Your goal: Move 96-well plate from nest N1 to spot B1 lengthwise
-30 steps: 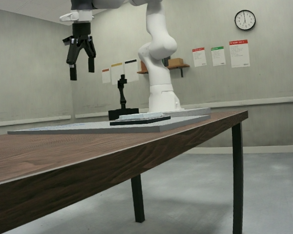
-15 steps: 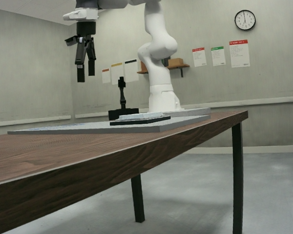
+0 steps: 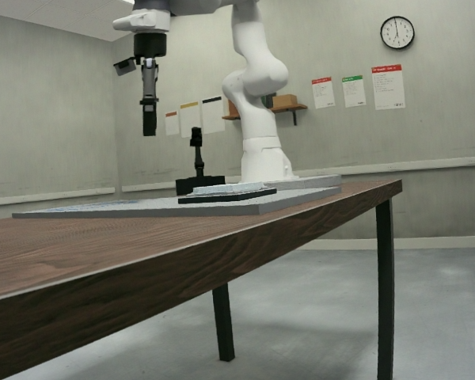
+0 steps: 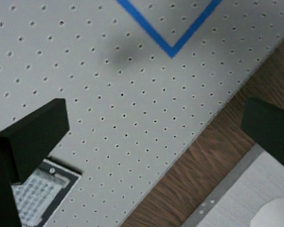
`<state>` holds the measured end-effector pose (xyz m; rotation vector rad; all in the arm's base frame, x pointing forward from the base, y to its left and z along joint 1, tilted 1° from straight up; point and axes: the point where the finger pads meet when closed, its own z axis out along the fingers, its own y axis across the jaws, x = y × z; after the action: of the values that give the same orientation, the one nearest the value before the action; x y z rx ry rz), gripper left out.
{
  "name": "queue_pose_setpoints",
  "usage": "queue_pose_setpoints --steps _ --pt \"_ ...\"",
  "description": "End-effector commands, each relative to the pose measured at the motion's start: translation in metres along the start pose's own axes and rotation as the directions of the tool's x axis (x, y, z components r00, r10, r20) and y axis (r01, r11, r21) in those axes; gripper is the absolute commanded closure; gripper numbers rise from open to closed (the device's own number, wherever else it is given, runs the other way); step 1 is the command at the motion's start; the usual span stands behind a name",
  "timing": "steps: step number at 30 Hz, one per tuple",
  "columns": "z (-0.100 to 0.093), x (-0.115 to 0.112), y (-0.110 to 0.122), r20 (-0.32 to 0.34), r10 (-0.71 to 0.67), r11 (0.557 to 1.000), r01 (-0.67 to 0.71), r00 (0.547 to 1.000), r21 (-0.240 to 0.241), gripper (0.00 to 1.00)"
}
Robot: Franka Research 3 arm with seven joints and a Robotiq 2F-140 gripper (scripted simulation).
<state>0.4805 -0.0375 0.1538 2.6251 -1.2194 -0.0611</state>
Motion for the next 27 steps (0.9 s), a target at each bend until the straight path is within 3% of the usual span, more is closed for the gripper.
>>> queue_pose_setpoints --steps 1,20,27 --pt "-0.001 -0.005 -0.022 -0.006 -0.140 0.989 0.140 0.990 0.040 0.00" --pt "0.004 -0.045 -0.085 -0.035 -0.391 0.913 0.392 0.920 0.108 0.00" --pt "0.006 -0.067 -0.112 -0.058 -0.498 0.855 0.501 0.865 0.135 0.00"
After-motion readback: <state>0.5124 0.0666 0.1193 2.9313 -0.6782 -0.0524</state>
